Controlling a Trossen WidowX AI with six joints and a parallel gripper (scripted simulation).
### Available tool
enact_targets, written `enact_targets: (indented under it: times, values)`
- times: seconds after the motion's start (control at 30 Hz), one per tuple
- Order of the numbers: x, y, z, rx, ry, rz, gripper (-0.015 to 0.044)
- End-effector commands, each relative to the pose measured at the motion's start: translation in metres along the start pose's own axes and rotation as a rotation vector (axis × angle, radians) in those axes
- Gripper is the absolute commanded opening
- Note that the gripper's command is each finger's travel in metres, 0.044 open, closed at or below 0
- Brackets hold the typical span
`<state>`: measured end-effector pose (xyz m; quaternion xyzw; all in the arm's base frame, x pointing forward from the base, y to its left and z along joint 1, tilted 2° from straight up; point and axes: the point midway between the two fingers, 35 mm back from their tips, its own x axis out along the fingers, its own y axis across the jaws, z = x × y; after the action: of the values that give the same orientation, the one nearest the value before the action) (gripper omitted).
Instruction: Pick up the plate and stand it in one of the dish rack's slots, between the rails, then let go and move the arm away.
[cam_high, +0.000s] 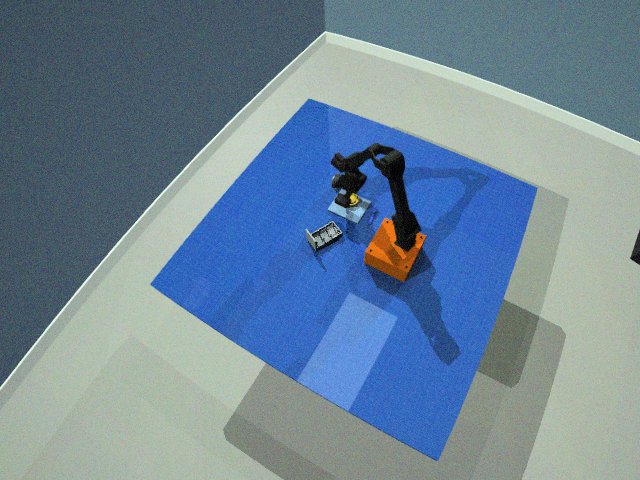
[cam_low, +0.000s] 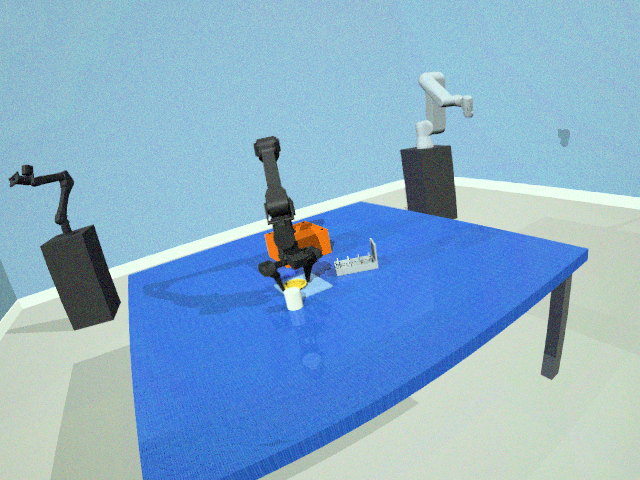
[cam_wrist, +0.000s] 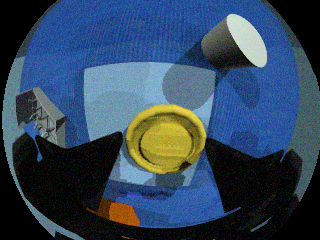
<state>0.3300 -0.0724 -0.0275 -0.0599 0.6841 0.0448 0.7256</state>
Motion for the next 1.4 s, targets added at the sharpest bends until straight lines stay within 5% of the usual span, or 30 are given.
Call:
enact_targets:
  times: [0.0,0.6,1.0,1.37]
  values:
    - [0.004,0.0,-0.001,-0.003,0.004,-0.004,0.0393]
    - [0.004,0.0,-0.001,-0.003,0.004,-0.004,0.0317]
    - [-0.053,-0.005,0.011,-0.003,0.002,-0.005,0.0002]
    - [-0.115,-0.005,0.015,-0.003,0.002,-0.005,0.0]
